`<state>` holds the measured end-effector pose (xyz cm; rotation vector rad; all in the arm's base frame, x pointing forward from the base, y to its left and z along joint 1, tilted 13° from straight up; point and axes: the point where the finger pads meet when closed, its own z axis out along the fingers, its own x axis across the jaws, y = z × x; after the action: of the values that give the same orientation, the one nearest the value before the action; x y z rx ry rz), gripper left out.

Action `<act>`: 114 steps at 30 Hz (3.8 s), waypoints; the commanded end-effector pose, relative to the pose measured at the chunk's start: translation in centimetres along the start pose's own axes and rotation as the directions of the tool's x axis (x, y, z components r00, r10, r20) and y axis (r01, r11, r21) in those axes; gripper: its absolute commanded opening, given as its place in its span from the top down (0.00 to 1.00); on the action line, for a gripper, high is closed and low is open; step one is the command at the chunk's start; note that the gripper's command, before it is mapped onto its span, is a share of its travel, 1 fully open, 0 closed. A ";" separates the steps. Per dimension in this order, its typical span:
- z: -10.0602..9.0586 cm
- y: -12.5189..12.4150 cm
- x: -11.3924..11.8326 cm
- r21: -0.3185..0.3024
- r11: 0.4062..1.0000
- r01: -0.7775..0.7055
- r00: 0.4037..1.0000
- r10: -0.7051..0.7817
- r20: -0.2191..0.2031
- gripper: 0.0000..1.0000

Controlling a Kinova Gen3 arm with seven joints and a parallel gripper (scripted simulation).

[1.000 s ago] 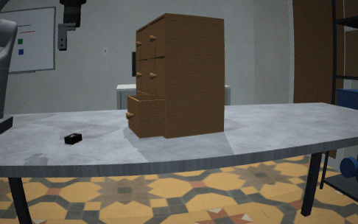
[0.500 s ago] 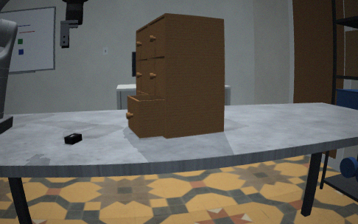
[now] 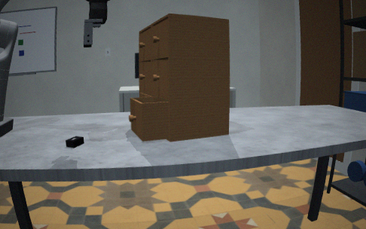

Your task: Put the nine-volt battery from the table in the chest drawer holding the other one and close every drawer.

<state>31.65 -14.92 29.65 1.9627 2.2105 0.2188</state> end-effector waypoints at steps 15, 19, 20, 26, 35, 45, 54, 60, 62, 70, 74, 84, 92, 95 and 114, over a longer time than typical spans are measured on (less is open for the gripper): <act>0.2 2.3 0.1 0.001 1.000 0.007 1.000 -0.007 -0.010 0.00; 0.2 2.3 0.1 0.001 1.000 0.007 1.000 -0.007 -0.010 0.00; 0.2 2.3 0.1 0.001 1.000 0.006 1.000 -0.006 -0.010 0.00; 0.3 2.3 0.1 0.001 1.000 0.004 1.000 -0.004 -0.010 0.00; 0.3 2.3 0.1 0.001 1.000 -0.003 1.000 0.003 -0.010 0.00; 0.3 2.4 0.1 0.001 1.000 -0.023 1.000 0.023 -0.011 0.00; 0.4 2.5 0.1 0.001 0.999 -0.045 0.999 0.045 -0.011 0.00; 0.5 2.6 0.1 0.001 0.997 -0.071 0.997 0.071 -0.012 0.00; 0.5 2.6 0.1 0.001 0.997 -0.081 0.997 0.081 -0.012 0.00; 0.6 2.7 0.1 0.002 0.993 -0.116 0.993 0.116 -0.013 0.00; 0.7 2.8 0.1 0.002 0.990 -0.142 0.990 0.142 -0.013 0.00; 0.9 3.0 0.1 0.003 0.979 -0.204 0.979 0.204 -0.015 0.00; 1.2 3.2 0.1 0.004 0.961 -0.277 0.961 0.277 -0.016 0.00; 1.3 3.3 0.1 0.004 0.952 -0.307 0.952 0.307 -0.017 0.00; 2.0 4.0 0.1 0.008 0.867 -0.498 0.867 0.498 -0.021 0.00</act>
<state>35.85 -14.38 28.73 2.4972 1.6770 0.3018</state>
